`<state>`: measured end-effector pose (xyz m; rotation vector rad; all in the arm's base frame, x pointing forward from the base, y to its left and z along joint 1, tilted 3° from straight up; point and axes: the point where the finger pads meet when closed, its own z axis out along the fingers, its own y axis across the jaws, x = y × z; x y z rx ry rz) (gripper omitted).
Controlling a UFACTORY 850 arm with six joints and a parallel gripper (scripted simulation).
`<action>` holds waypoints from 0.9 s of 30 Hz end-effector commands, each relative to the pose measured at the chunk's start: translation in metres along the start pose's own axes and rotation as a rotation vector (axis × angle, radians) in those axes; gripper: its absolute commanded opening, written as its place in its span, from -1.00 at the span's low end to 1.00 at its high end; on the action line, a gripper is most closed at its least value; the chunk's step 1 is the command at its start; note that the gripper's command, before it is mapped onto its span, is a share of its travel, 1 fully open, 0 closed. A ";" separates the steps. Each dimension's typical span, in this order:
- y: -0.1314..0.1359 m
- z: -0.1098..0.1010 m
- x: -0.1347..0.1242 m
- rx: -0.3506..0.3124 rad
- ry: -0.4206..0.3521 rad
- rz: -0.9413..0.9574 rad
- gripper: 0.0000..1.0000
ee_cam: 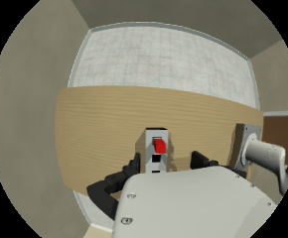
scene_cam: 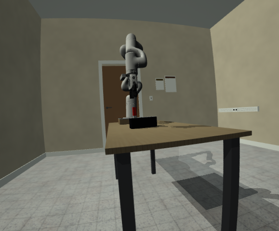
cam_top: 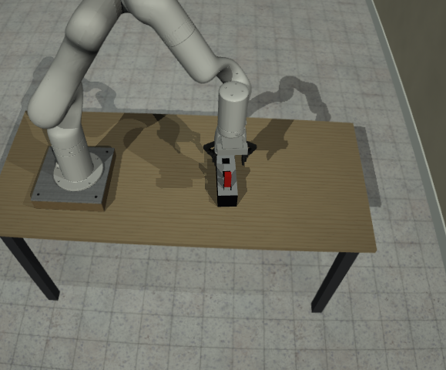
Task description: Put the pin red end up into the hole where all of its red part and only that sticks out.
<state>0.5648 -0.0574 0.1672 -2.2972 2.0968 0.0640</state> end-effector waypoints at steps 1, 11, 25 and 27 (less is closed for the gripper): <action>-0.001 -0.001 0.000 0.002 0.000 0.000 1.00; -0.001 0.053 0.000 0.002 0.000 0.000 1.00; -0.001 0.093 -0.001 0.003 0.001 0.000 1.00; -0.001 0.093 -0.001 0.003 0.001 0.000 1.00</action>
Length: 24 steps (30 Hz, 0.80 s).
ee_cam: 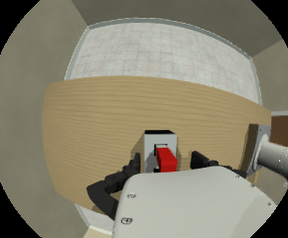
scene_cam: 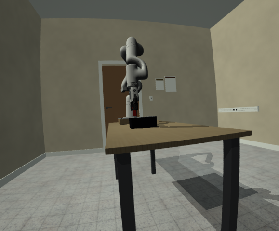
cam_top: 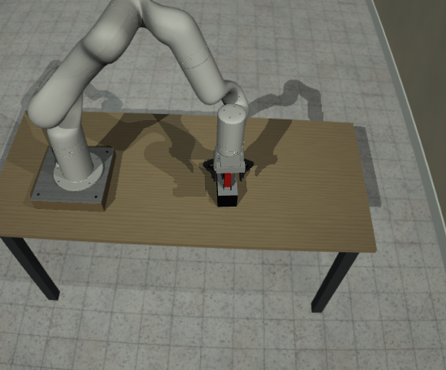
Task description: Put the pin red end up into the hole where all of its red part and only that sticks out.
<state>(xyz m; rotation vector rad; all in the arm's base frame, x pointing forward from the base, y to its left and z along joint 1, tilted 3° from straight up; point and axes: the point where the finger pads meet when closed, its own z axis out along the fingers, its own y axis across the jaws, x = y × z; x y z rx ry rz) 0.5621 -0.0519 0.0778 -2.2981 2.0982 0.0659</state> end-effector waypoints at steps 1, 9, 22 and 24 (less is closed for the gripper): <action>-0.003 0.003 0.000 0.005 0.000 0.000 1.00; -0.003 0.003 0.000 0.005 0.001 0.000 -1.00; -0.003 0.003 0.000 0.005 0.001 0.000 -1.00; -0.003 0.003 0.000 0.005 0.001 0.000 -1.00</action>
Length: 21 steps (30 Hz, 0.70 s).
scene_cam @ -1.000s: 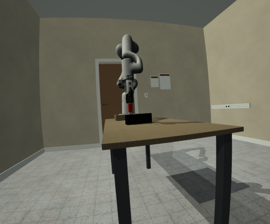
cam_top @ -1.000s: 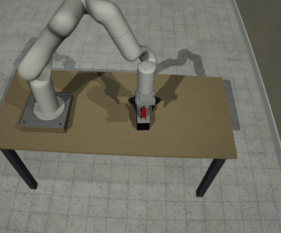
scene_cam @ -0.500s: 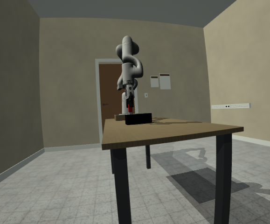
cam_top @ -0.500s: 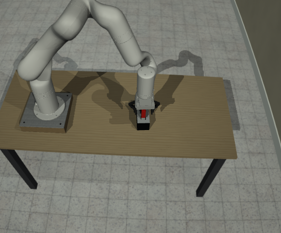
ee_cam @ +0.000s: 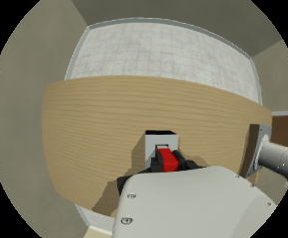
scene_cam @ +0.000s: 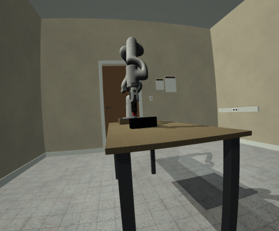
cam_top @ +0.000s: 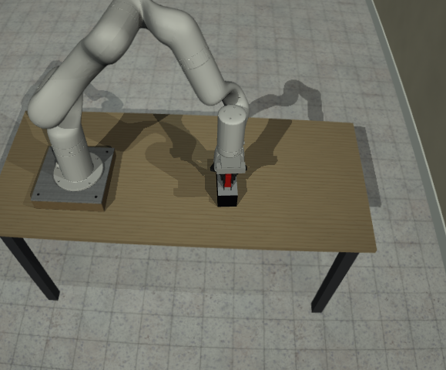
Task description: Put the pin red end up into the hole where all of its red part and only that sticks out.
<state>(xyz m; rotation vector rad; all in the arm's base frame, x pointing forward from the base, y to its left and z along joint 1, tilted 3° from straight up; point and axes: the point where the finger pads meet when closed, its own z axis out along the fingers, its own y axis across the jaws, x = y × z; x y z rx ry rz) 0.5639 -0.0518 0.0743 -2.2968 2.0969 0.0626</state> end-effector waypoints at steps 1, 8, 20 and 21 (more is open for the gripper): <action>-0.001 -0.001 0.000 0.002 0.000 0.000 -1.00; -0.001 -0.001 0.000 0.002 0.000 0.000 -1.00; -0.001 -0.010 0.001 0.002 0.000 0.000 -1.00; -0.001 -0.010 0.001 0.002 0.000 0.000 -1.00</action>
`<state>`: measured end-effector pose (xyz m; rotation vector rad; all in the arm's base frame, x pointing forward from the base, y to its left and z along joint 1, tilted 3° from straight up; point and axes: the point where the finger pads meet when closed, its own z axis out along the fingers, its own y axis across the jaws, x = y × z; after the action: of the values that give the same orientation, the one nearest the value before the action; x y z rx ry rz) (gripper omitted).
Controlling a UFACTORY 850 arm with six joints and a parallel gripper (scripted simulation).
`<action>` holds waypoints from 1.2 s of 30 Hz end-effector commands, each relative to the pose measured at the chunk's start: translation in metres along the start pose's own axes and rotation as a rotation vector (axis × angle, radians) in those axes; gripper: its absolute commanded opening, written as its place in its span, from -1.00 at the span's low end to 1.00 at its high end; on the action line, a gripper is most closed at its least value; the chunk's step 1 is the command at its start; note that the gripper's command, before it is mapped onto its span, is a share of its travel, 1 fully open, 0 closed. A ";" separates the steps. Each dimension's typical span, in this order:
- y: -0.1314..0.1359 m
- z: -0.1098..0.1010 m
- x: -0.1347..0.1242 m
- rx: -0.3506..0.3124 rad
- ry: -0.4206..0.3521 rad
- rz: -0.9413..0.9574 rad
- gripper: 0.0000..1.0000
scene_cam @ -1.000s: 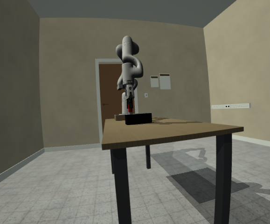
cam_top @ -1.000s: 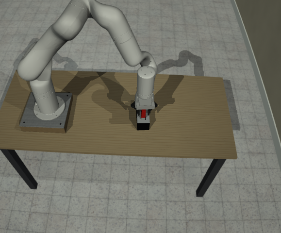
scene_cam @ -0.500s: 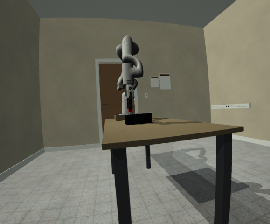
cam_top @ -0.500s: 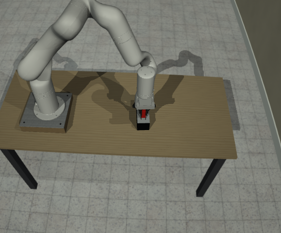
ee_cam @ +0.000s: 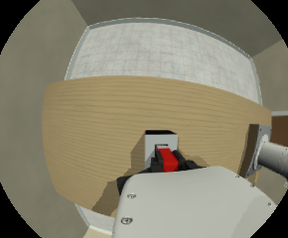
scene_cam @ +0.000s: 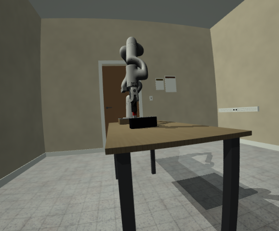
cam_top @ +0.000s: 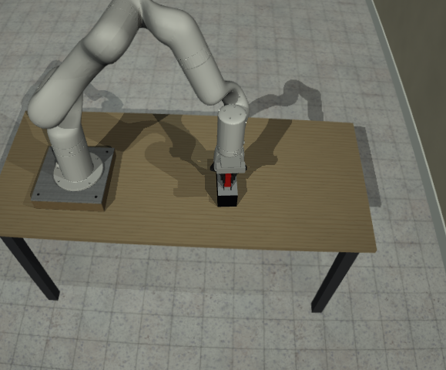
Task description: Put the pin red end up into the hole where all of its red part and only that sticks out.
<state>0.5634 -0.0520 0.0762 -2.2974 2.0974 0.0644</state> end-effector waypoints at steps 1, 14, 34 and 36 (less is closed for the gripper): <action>-0.001 -0.008 0.001 0.003 0.001 0.000 -1.00; -0.001 -0.008 0.001 0.003 0.001 0.000 -1.00; -0.001 -0.033 0.001 0.003 0.001 0.000 -1.00; -0.001 -0.033 0.001 0.003 0.001 0.000 -1.00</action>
<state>0.5643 -0.0536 0.1019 -2.2965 2.0969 0.0622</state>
